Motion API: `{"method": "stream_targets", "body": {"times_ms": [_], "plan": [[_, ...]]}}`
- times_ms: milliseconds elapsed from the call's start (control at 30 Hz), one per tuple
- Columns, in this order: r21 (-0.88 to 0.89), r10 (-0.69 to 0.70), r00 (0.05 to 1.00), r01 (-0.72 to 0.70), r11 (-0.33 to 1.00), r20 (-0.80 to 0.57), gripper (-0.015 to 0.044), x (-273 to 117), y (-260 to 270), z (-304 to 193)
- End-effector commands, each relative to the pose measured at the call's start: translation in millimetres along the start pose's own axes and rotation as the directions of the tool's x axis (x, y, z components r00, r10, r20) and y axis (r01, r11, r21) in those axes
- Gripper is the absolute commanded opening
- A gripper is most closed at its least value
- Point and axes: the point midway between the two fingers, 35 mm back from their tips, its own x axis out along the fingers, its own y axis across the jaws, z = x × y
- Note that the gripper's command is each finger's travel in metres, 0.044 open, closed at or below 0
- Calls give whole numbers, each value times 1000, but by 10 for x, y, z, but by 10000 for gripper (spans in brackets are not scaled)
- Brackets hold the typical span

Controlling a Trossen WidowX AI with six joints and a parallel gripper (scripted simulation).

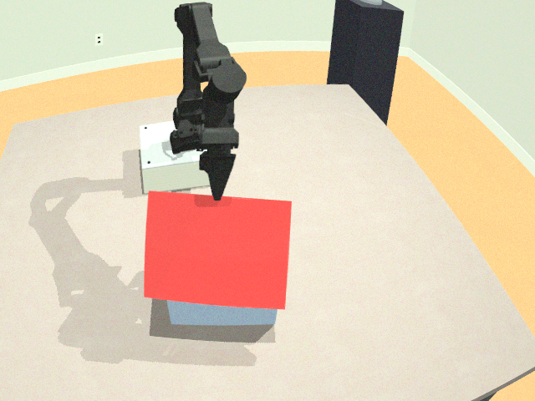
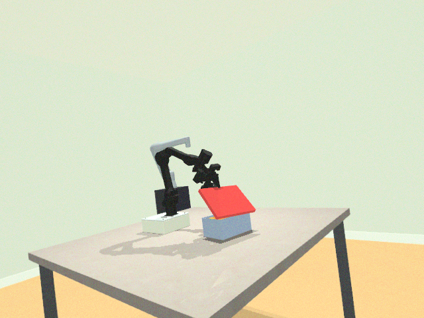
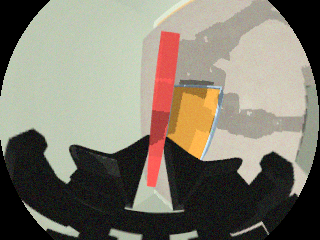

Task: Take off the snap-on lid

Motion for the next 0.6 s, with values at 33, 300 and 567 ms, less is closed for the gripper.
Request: {"method": "stream_targets", "body": {"times_ms": [33,300,567], "plan": [[0,27,1000,-27,1000,-8,0,-82,143,-12],[0,27,1000,-27,1000,-8,0,-113,178,-12],[0,27,1000,-27,1000,-8,0,-113,178,-12]]}}
